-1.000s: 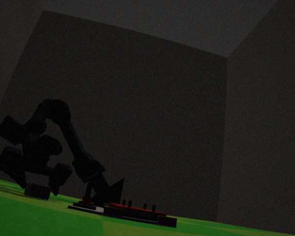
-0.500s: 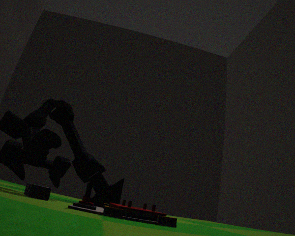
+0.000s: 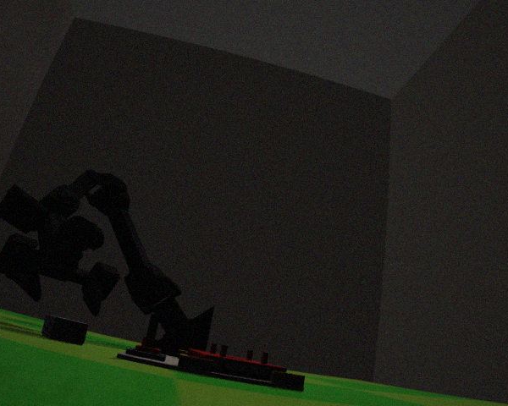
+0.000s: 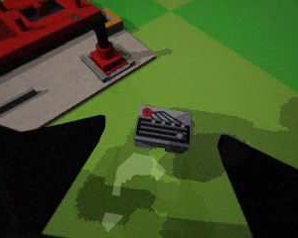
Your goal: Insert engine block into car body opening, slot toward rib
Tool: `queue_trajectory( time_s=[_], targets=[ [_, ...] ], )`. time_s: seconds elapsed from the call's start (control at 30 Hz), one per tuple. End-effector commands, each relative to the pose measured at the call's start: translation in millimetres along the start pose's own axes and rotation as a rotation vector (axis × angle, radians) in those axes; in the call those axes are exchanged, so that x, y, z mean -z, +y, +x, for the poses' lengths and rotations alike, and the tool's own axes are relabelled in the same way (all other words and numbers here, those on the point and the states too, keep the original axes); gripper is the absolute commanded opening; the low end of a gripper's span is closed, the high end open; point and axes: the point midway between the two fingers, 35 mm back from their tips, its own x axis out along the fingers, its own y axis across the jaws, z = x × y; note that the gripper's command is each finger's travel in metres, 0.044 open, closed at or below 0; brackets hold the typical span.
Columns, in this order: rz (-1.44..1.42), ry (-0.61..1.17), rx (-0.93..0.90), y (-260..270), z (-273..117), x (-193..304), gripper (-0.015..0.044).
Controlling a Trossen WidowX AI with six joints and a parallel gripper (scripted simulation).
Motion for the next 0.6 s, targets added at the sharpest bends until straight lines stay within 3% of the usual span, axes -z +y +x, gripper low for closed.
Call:
queue_trajectory(
  time_s=[0.0,0.57],
  targets=[
    [0.000,0.000,0.000,0.1,0.3,0.0,0.0440],
    [-0.204,0.130,-0.097,5.3,8.8,-1.5,0.0440]
  ],
)
